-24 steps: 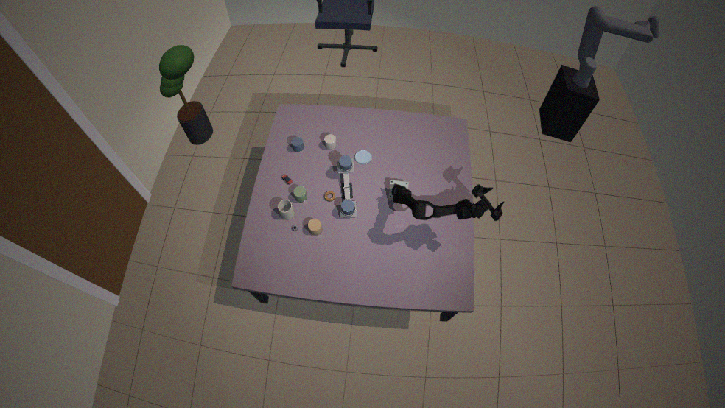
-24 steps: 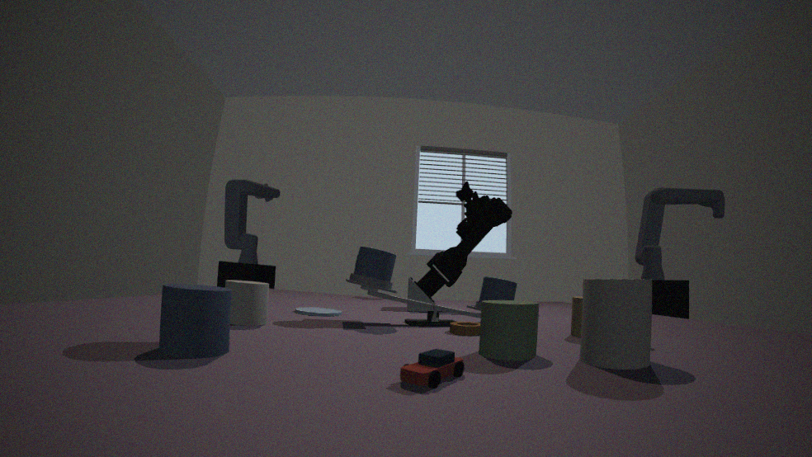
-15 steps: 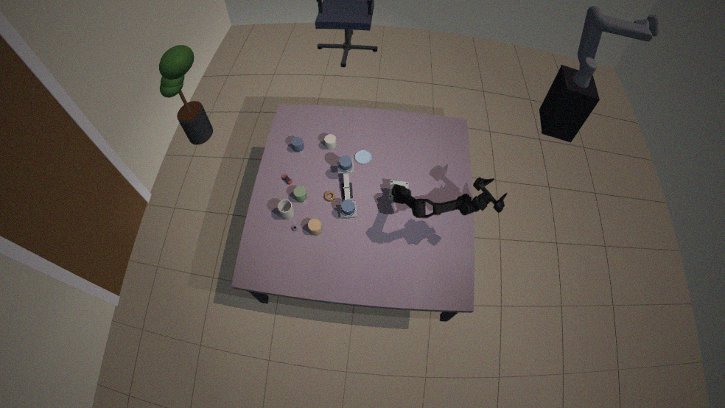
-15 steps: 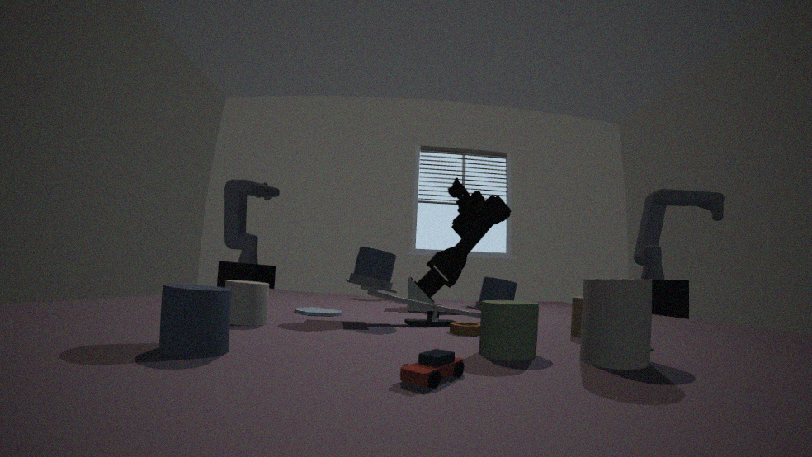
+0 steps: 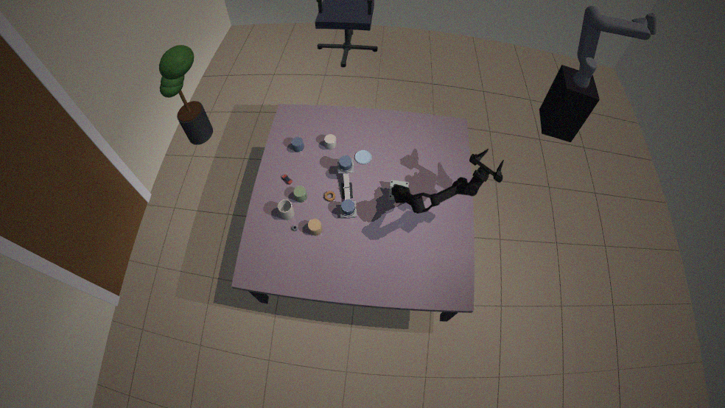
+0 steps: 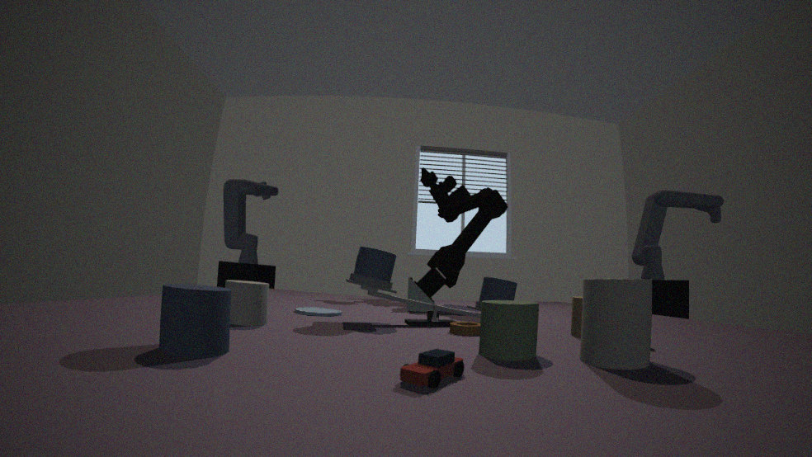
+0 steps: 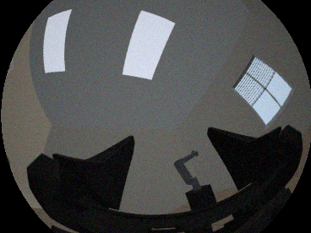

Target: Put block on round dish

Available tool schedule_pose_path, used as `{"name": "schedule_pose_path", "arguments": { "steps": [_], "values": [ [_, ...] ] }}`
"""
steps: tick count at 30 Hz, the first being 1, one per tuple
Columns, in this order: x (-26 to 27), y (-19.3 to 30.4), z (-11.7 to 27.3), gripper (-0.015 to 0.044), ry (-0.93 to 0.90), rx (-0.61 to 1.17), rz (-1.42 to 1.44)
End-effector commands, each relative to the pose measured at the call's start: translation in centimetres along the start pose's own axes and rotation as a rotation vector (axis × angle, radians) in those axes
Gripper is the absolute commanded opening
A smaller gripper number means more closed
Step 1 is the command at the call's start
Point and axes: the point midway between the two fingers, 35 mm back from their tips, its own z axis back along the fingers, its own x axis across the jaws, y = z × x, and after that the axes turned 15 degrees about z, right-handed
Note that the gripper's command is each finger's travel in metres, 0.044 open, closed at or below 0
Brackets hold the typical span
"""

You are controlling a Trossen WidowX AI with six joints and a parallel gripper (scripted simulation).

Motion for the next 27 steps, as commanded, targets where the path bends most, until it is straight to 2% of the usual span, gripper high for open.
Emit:
{"name": "schedule_pose_path", "arguments": {
  "steps": [1, 14, 27],
  "values": [
    [3.5, 1.3, -1.3, 0.0440, -0.084, 0.059, -0.016],
    [16.4, 4.0, -3.2, 0.0440, -0.402, 0.214, -0.038],
    [29.6, 4.2, -0.6, 0.0440, -0.778, 0.305, -0.025]
  ]
}}
